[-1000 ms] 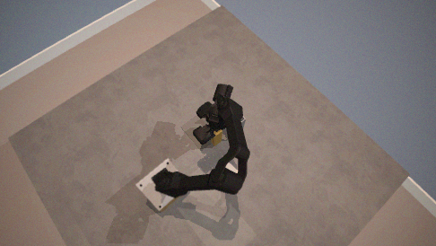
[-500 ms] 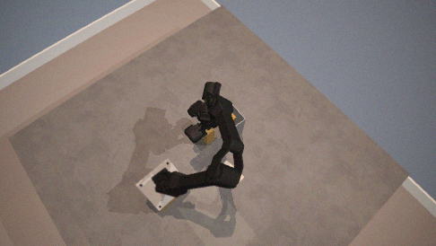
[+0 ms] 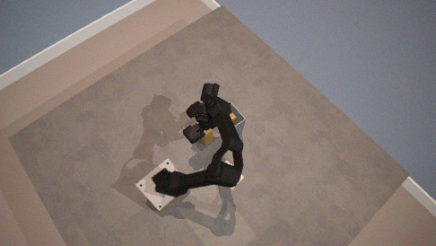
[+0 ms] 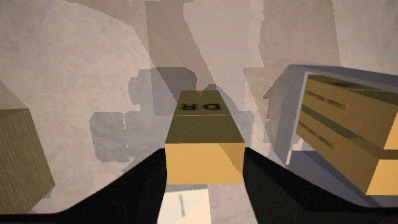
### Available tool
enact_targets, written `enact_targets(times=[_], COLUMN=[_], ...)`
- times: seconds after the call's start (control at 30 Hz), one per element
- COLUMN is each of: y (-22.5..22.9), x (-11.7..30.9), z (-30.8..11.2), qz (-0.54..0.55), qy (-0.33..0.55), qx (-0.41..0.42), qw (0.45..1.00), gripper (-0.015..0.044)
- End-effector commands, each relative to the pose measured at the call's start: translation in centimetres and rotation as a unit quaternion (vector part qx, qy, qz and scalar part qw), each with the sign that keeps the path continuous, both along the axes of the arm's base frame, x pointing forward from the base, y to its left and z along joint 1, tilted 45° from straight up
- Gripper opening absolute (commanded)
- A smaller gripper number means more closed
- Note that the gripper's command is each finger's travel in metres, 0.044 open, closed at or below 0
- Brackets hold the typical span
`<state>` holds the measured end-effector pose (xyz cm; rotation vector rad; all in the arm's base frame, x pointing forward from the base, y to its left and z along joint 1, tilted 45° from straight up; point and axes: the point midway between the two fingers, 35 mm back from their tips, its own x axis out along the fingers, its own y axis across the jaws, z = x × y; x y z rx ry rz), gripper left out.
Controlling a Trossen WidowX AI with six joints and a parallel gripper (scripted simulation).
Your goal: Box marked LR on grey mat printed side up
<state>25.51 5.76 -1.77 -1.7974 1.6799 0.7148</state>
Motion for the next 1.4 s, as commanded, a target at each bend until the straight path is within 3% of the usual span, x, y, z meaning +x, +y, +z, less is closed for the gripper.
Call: enact_targets(times=[0.0, 0.1, 0.23, 0.73, 1.03, 1.37], y=[-0.5, -0.5, -0.3, 0.8, 2.2, 2.2], x=[0.0, 0.0, 0.0, -0.2, -1.2, -1.0], z=[-0.4, -0.4, -0.3, 0.9, 2.6, 2.4], qz=[0.002, 0.002, -0.001, 0.002, 0.087, 0.077], qy=[0.002, 0.002, 0.002, 0.003, -0.086, -0.078], qx=[-0.003, -0.003, 0.0, -0.003, 0.023, 0.023], qw=[1.0, 1.0, 1.0, 1.0, 0.992, 0.994], gripper=[0.0153, 0.0153, 0.0237, 0.0237, 0.0237, 0.0237])
